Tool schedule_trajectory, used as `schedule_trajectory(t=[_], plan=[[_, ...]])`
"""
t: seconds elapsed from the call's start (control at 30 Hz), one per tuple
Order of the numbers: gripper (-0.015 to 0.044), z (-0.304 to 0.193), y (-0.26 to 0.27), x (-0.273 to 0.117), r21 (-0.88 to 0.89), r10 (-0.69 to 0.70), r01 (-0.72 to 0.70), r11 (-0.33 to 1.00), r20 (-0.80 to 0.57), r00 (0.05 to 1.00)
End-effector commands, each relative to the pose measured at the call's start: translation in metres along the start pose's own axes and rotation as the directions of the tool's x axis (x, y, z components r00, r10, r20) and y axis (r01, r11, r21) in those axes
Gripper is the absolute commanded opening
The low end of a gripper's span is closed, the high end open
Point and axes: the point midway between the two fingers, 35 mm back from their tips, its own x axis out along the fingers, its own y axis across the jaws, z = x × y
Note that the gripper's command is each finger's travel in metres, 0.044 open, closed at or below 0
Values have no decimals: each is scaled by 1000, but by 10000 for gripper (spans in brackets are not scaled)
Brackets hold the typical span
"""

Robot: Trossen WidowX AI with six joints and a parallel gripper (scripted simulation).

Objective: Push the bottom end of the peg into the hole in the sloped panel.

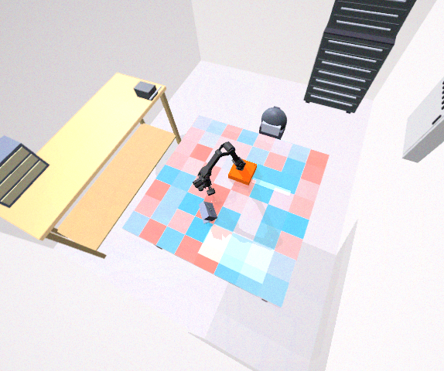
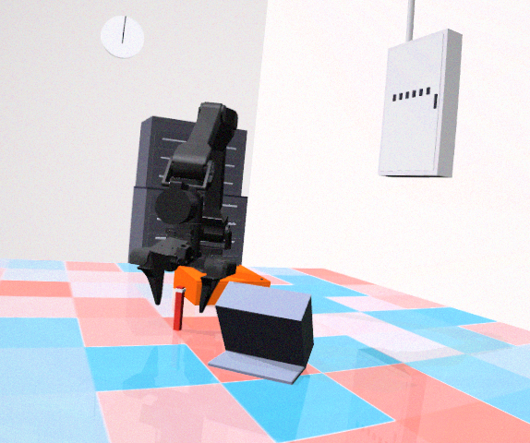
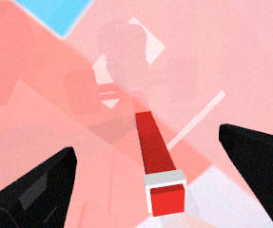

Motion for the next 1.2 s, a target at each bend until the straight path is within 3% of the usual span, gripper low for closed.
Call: schedule_trajectory(t=[0.0, 0.4, 0.77, 1.17], plan=[[335, 0, 0, 0, 0, 0, 0, 1000, 1, 1000], [20, 0, 0, 0, 0, 0, 0, 1000, 1, 1000], [0, 1, 0, -5, 0, 0, 0, 1000, 0, 1000], [0, 1, 1, -58, 4, -5, 5, 1000, -3, 1000]])
